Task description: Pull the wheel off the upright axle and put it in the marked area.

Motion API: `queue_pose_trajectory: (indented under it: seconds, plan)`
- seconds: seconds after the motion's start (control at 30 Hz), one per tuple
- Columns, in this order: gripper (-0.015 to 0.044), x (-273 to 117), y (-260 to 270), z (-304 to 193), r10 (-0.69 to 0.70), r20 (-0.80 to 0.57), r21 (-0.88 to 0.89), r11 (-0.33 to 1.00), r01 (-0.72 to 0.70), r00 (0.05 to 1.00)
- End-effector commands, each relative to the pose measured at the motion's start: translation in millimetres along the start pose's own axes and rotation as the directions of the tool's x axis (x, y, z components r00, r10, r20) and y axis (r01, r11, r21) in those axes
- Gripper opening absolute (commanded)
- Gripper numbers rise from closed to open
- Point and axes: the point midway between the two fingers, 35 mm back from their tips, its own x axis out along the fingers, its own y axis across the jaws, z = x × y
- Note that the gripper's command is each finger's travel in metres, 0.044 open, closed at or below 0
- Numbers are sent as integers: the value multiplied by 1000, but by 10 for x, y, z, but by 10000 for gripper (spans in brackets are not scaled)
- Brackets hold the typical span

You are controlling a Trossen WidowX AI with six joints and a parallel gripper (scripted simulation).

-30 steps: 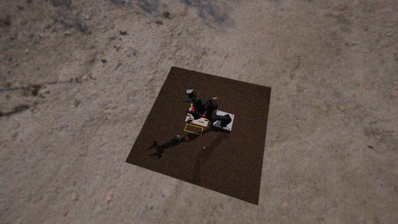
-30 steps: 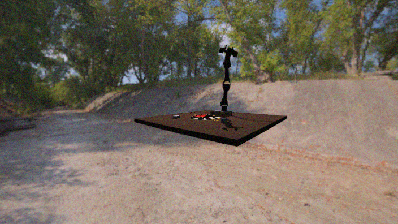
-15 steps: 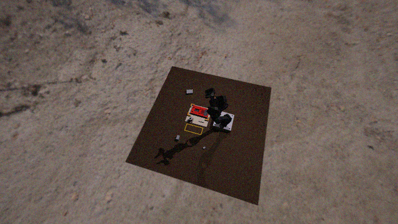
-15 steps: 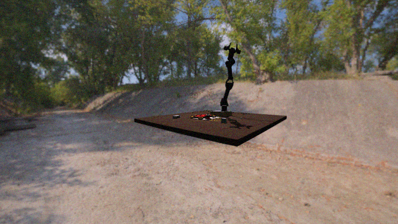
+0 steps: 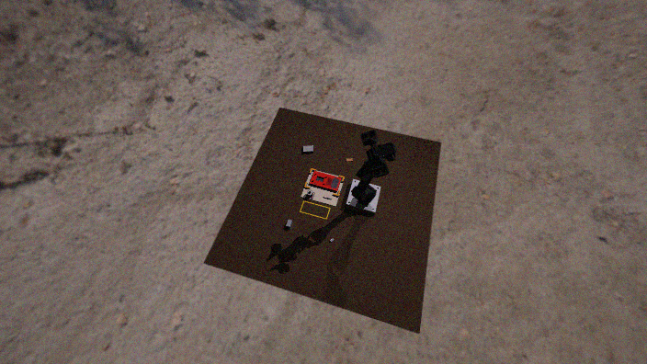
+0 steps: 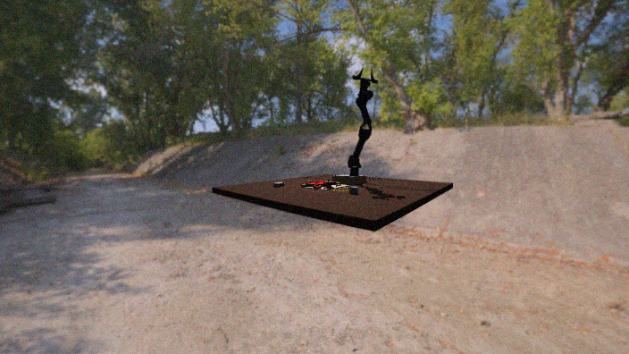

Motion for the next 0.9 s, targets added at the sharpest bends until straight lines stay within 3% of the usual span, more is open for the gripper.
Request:
queue_pose_trajectory:
  seconds: [0.0, 0.47, 0.87]
  plan:
    - [300, -102, -258, 495, -65, 119, 39, 997, 61, 991]
    - [300, -523, -1031, 1398, -258, 351, 221, 957, 188, 900]
    - [300, -841, -1576, 1615, -389, 411, 405, 888, 217, 824]
